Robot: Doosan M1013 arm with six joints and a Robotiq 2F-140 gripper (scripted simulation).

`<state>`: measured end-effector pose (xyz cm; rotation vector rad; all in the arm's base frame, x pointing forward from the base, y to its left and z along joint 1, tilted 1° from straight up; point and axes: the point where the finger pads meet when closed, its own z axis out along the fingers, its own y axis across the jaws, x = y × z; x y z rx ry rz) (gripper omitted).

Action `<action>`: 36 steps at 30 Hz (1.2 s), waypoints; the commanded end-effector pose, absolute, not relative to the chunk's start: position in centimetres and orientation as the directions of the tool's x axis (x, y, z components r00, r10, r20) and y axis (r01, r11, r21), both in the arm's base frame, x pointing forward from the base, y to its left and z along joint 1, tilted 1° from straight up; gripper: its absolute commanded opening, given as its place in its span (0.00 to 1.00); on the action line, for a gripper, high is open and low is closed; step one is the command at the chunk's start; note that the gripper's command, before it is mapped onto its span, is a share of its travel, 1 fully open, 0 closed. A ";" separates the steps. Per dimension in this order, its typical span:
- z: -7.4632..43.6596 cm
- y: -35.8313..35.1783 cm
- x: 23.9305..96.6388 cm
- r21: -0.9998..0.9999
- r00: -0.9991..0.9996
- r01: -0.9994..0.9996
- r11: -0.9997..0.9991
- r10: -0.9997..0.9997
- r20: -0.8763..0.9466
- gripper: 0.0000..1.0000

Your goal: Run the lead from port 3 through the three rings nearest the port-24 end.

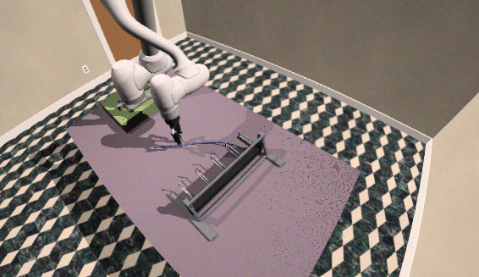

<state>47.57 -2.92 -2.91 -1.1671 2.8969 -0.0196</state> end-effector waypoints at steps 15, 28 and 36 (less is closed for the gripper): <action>-3.3 -2.9 47.6 -0.018 -0.721 -0.693 0.721 -0.693 -0.013 0.20; -3.6 -2.9 47.6 -0.018 -0.721 -0.693 0.721 -0.693 -0.013 0.20; -3.8 -2.9 47.6 -0.018 -0.721 -0.693 0.721 -0.693 -0.013 0.20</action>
